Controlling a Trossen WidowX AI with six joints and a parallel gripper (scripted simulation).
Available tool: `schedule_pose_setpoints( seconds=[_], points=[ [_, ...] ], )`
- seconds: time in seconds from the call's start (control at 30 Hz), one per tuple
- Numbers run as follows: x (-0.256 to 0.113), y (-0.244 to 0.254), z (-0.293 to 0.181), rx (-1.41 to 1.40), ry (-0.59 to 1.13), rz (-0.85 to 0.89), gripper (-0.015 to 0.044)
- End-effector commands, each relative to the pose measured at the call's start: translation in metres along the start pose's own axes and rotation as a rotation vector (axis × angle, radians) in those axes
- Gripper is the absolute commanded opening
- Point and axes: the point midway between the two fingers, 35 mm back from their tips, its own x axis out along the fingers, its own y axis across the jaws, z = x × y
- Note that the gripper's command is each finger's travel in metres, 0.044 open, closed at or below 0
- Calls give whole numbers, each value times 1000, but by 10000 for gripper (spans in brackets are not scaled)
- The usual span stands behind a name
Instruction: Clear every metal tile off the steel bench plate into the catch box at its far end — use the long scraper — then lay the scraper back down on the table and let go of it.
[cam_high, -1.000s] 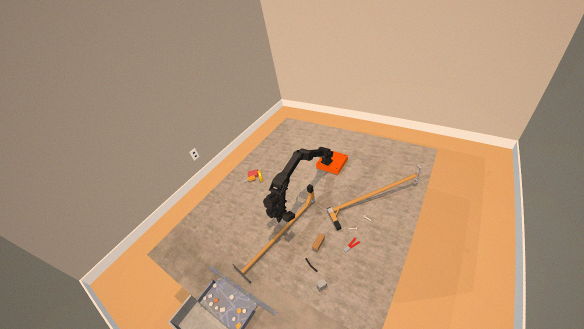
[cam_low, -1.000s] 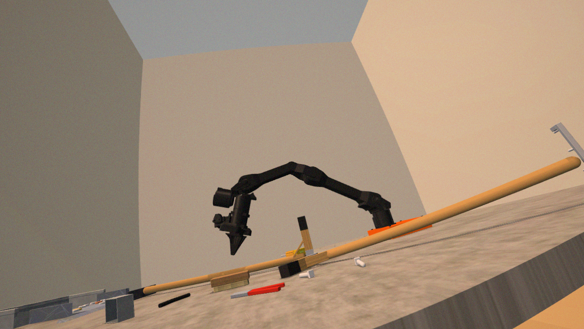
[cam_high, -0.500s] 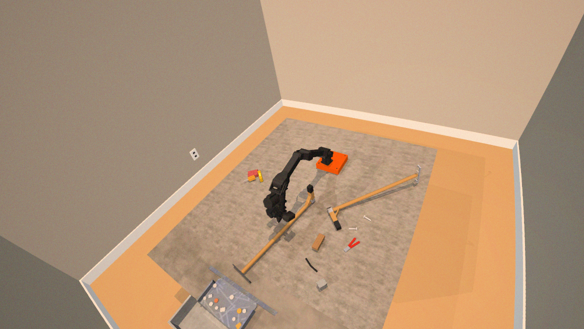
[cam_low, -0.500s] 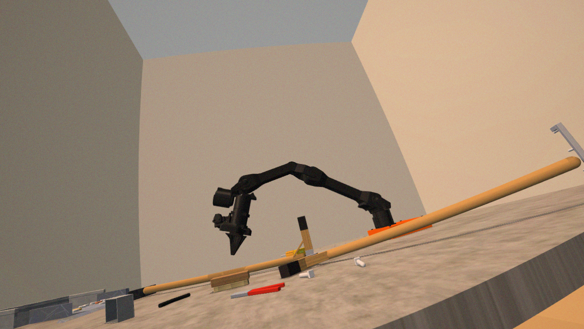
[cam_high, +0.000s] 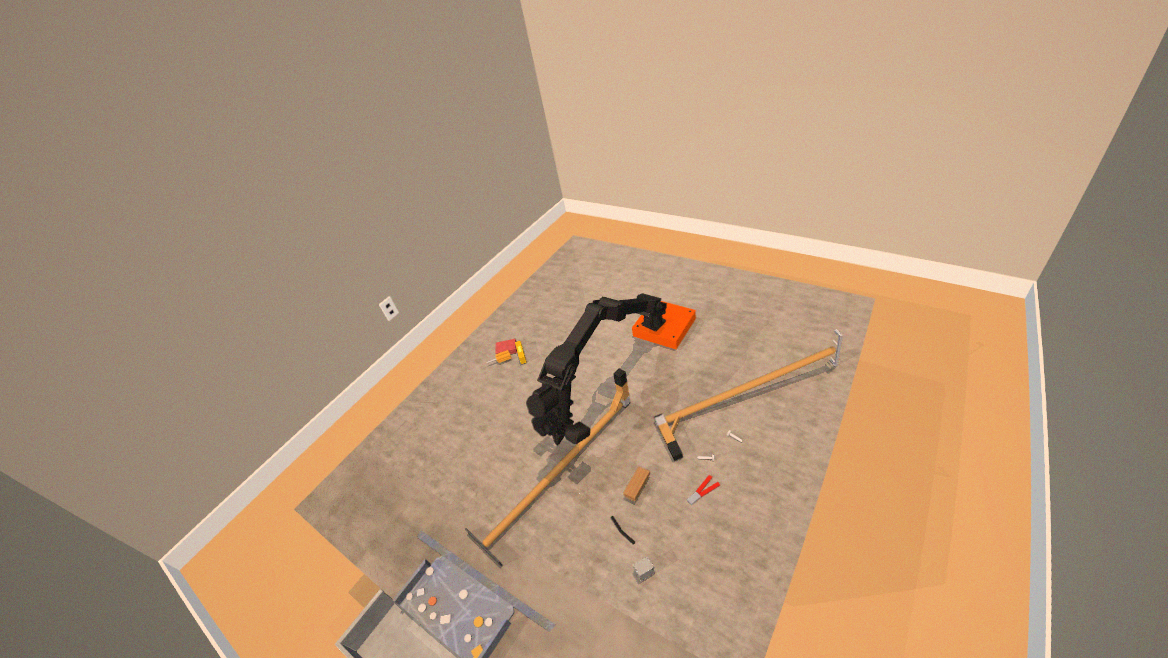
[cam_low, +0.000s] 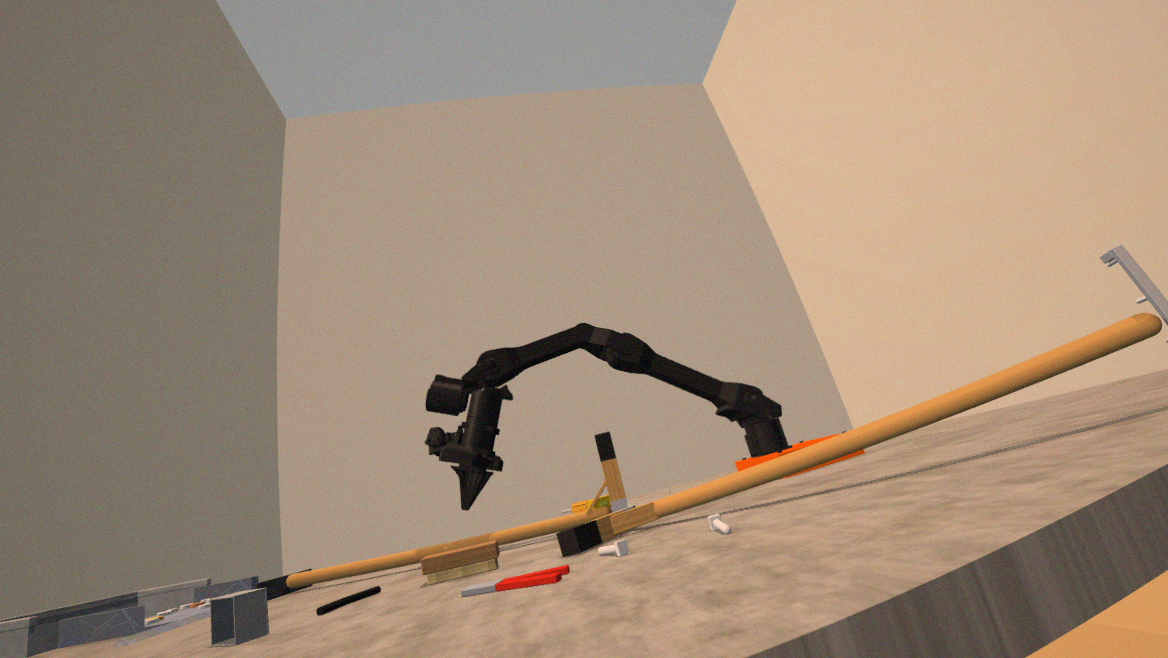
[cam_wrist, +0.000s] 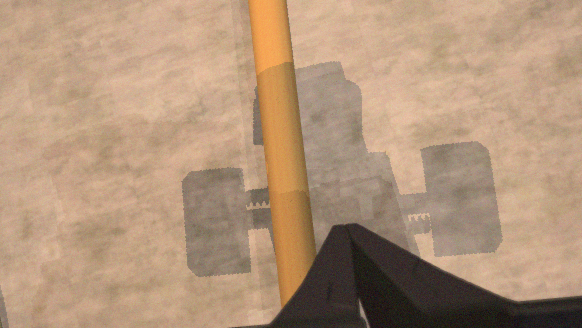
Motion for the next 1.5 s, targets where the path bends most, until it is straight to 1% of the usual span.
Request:
schedule_pose_setpoints(
  seconds=[0.0, 0.9, 1.0, 1.47],
  points=[
    [0, 0, 0, 0, 0, 0, 0],
    [0, 0, 0, 0, -1, 0, 0],
    [-6, 3, 1, -6, -12, -2, 79],
    [-64, 27, 5, -56, -115, -22, 440]
  ],
)
